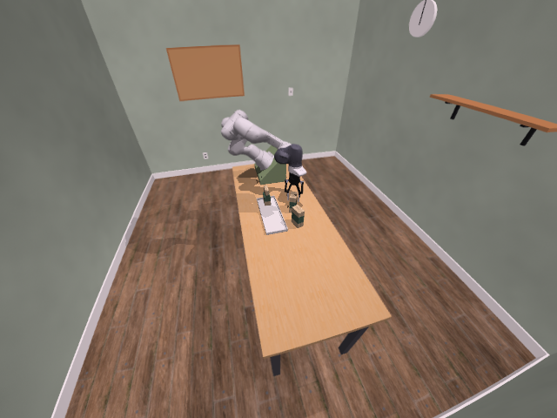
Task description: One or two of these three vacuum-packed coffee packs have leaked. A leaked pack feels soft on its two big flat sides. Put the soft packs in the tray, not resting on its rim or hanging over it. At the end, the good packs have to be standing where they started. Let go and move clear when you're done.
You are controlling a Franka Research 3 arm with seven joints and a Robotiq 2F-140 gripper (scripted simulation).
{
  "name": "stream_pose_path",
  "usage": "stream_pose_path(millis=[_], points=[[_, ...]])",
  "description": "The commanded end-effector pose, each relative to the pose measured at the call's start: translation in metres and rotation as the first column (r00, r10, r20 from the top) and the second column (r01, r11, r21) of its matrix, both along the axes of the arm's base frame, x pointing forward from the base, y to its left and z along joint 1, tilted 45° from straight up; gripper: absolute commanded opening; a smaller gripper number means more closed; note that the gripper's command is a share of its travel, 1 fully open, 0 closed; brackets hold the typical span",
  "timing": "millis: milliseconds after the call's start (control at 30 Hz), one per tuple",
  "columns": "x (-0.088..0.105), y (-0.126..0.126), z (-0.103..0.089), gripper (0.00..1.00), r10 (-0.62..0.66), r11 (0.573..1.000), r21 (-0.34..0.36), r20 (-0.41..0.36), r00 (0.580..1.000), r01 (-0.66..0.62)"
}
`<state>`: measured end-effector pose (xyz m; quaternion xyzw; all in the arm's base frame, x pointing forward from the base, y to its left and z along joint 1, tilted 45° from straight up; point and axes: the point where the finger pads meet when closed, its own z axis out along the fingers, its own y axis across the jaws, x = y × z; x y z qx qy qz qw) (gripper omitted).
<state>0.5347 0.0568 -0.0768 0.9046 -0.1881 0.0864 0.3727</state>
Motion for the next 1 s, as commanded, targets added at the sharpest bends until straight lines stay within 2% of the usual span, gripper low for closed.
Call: stream_pose_path(millis=[0, 533, 600, 767, 967], points=[[0.000, -0.001, -0.001, 0.53, -0.001, 1.000, 0.000, 0.003, 1.000, 0.001], [0.000, 0.000, 0.000, 0.53, -0.001, 1.000, 0.000, 0.003, 1.000, 0.001], [0.000, 0.009, 0.009, 0.53, -0.001, 1.000, 0.000, 0.003, 1.000, 0.001], [-0.001, 0.055, 0.055, 0.53, -0.001, 1.000, 0.000, 0.003, 1.000, 0.001], [-0.002, 0.058, 0.058, 0.53, -0.001, 1.000, 0.000, 0.003, 1.000, 0.001]])
